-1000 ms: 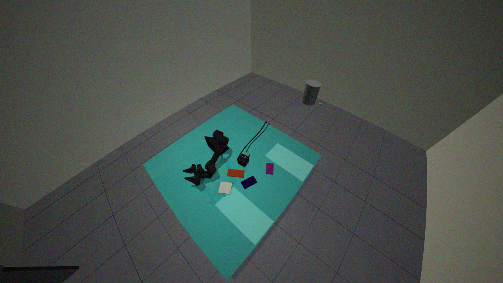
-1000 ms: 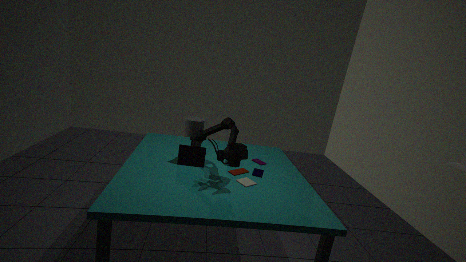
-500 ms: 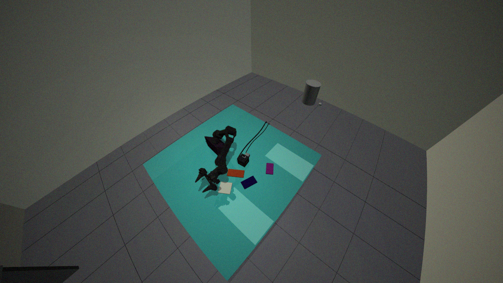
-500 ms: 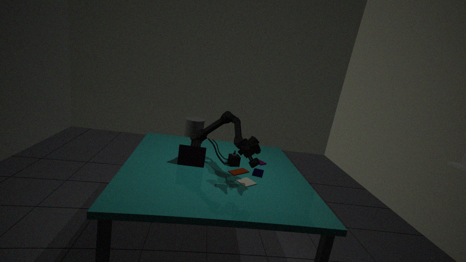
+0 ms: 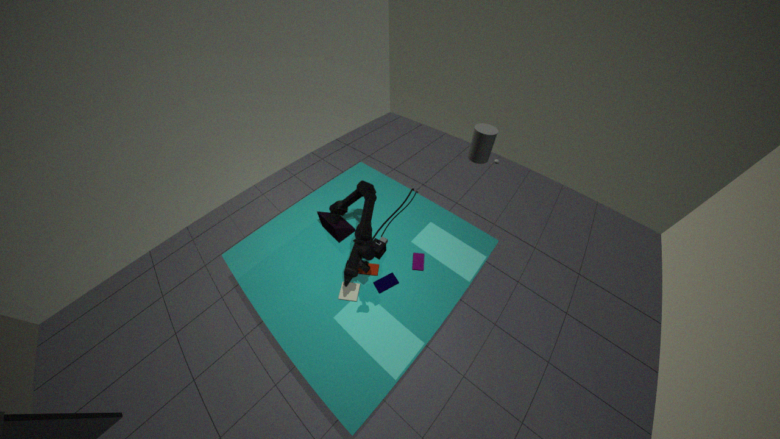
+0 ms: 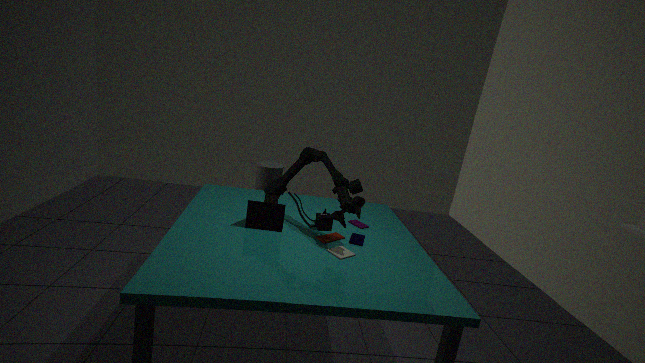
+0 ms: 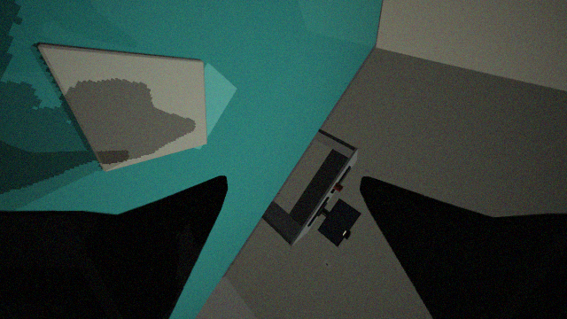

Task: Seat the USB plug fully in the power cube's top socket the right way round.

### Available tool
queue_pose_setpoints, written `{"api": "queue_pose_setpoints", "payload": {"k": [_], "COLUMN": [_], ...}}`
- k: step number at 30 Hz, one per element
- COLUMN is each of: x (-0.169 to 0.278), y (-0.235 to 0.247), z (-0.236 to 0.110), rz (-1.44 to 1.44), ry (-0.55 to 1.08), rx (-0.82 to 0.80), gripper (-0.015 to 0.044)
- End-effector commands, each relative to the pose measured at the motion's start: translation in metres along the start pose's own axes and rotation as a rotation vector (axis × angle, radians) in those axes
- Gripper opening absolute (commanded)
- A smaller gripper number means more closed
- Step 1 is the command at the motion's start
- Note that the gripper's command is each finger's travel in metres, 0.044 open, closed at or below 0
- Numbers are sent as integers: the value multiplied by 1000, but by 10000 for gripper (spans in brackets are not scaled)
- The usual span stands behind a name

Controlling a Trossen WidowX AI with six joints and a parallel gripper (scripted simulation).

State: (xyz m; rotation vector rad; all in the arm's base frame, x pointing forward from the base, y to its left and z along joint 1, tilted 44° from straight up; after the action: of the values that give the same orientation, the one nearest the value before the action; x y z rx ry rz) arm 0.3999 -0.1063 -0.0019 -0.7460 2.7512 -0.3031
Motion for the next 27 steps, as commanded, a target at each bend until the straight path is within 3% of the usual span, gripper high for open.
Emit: {"api": "queue_pose_setpoints", "payload": {"k": [1, 15, 27], "x": [-18, -25, -25], "y": [35, 118, 118], "z": [-49, -201, -201], "rz": [-328, -938, -949], "ry": [-105, -624, -642], "rx": [-253, -769, -778], "gripper": [440, 440, 440]}}
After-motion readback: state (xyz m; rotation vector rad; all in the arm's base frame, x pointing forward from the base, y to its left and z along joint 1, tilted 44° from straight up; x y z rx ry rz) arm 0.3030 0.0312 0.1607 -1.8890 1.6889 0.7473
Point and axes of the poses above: the point midway between the two fingers, 35 mm back from their tips, its own z axis out along the fingers, its own y axis across the jaws, x = y × z, the point moved 7 cm from there along -z, back along the fingers, and after that the axes turned 14 degrees about z, right-handed, at the moved point
